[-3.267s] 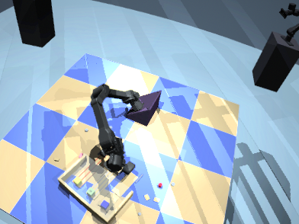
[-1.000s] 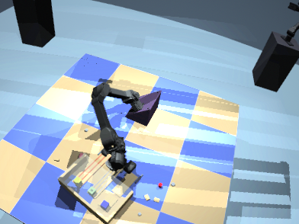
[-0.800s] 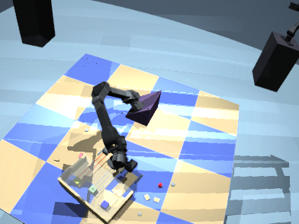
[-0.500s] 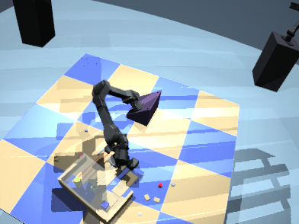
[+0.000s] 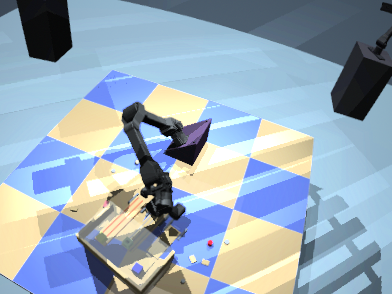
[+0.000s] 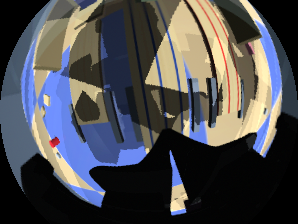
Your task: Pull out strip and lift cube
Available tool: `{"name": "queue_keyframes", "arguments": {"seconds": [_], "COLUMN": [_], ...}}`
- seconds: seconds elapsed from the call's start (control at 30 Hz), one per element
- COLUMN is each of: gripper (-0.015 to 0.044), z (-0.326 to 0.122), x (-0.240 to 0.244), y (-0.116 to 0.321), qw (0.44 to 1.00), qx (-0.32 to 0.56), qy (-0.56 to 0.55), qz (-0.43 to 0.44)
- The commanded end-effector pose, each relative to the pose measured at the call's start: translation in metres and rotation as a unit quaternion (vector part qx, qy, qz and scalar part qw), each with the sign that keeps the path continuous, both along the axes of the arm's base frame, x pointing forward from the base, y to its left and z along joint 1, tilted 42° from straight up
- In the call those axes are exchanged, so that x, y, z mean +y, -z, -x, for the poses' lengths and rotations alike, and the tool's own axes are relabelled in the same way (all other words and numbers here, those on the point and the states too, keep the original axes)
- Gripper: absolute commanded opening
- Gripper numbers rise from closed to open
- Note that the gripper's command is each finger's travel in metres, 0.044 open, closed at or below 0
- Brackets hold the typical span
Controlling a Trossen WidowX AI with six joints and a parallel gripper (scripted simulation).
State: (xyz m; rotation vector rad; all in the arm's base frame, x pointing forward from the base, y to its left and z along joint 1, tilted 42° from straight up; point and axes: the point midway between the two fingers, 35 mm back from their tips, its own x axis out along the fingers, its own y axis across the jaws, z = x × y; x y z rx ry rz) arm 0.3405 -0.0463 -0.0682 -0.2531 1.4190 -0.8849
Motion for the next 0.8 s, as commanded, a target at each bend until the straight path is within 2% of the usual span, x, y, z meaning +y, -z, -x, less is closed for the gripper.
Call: {"name": "queue_keyframes", "arguments": {"seconds": [0.0, 0.77], "gripper": [0.0, 0.0], "z": [0.014, 0.045], "x": [0.001, 0.013], "y": [0.007, 0.013], "qw": [1.0, 1.0], "qx": [0.012, 0.013], "qy": [0.006, 0.006], "qz": [-0.004, -0.005]}}
